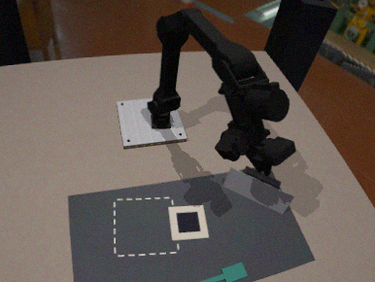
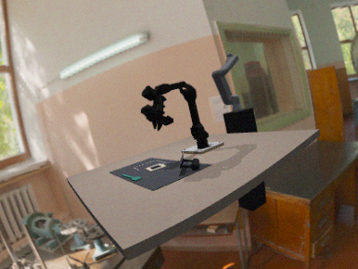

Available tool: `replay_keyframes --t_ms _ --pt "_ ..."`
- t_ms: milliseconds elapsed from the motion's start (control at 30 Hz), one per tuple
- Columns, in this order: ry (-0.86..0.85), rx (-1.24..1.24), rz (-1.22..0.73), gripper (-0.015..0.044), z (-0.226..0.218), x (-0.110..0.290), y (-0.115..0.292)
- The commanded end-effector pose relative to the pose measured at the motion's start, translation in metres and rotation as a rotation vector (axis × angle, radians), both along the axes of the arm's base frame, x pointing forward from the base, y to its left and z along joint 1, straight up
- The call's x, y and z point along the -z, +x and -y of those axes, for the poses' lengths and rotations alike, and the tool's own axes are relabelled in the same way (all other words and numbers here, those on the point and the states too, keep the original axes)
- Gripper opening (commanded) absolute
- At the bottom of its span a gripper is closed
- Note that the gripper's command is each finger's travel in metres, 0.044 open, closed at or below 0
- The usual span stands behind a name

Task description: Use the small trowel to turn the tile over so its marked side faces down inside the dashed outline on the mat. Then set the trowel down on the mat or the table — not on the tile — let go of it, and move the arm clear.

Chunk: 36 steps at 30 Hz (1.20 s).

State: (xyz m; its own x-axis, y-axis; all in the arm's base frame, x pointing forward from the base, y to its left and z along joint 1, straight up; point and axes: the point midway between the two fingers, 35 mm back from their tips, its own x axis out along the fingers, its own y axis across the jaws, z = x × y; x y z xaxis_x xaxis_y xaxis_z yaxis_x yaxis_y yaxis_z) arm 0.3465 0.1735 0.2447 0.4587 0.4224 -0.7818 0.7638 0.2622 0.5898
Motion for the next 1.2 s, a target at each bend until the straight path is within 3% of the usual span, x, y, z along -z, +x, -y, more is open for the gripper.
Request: replay_keyframes --t_ms 0,633,1167 --pt "0.004 0.081 -0.103 0.01 -0.005 0.017 -0.008" --pt "-0.036 0.573 -0.516 0.01 -0.019 0.075 -0.056" --pt "-0.144 0.973 -0.667 0.01 -0.019 0.105 -0.094"
